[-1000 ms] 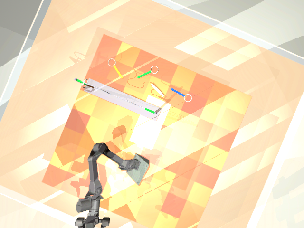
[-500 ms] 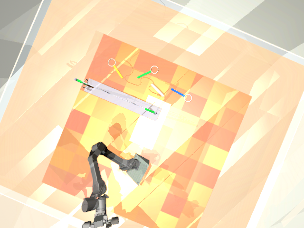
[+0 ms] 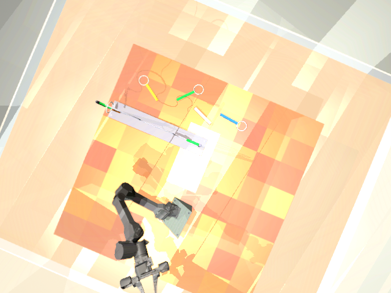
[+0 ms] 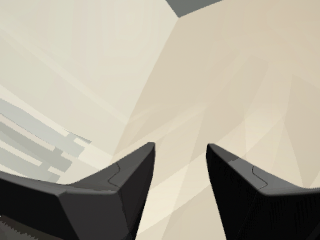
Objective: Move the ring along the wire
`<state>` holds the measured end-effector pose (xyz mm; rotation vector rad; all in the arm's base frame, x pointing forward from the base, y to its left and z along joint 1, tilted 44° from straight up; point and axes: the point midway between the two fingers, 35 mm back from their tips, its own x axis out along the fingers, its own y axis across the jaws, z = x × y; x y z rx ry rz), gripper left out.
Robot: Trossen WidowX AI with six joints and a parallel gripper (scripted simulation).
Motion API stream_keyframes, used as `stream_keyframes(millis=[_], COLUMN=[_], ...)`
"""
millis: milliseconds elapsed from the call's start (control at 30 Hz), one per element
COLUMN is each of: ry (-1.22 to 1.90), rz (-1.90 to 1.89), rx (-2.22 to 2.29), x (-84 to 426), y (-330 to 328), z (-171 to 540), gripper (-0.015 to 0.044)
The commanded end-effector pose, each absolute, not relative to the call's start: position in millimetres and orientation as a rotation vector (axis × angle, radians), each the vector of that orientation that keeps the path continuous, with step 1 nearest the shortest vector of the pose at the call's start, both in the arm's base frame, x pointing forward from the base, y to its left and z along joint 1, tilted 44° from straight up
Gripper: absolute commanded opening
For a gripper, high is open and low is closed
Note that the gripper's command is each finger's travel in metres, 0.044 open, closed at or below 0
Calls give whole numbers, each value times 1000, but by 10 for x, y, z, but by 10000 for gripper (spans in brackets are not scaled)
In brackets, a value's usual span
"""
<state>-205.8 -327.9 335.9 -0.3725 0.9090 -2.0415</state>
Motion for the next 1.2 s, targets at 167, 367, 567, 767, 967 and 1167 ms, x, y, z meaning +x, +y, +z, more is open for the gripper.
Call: stream_keyframes(millis=[167,367,567,767,967,1167], ry=[735,560,387,221,62,-87], rz=[-1952,-1872,-1778,-1672,-1555,-1426], rx=[-427,-445,-441,-416,-371,-306], x=[-1491,-953,-386,190,760,1310], y=[-3519,-3726,-3840,-3858,-3781,-3608], z=[3603,3810,4017,4221,4423,4619], gripper=[160,160,160,160,160,160])
